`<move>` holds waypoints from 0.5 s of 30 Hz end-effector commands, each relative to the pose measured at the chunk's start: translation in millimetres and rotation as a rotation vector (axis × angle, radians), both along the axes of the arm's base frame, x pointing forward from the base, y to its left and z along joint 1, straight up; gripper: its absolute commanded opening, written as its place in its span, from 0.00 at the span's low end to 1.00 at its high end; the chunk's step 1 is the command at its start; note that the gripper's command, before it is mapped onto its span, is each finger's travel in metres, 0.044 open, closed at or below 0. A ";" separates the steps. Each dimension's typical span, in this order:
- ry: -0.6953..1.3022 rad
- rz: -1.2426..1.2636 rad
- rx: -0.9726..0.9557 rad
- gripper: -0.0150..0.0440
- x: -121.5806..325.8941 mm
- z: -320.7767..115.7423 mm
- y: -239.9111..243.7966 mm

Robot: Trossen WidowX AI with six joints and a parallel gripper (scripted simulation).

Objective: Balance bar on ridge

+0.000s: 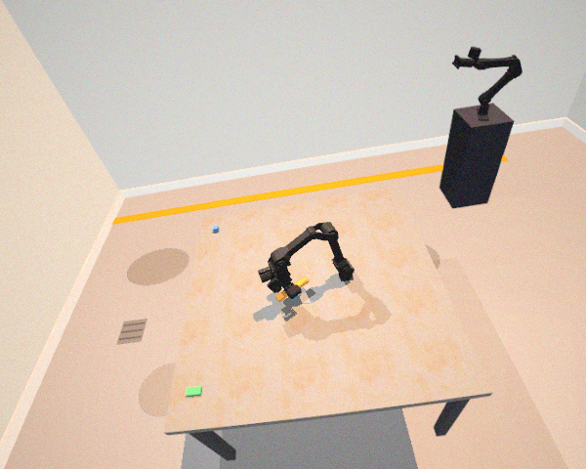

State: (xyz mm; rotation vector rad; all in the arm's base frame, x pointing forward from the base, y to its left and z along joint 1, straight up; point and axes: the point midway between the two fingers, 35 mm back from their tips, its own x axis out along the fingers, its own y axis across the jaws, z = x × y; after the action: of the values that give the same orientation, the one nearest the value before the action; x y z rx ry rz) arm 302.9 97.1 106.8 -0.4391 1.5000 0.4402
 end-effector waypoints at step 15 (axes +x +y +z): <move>-0.002 -0.001 0.001 0.25 0.4 -1.5 0.3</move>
State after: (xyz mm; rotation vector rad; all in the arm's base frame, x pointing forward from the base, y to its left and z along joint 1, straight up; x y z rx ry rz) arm 302.9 97.1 105.6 -0.4391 1.4998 0.4402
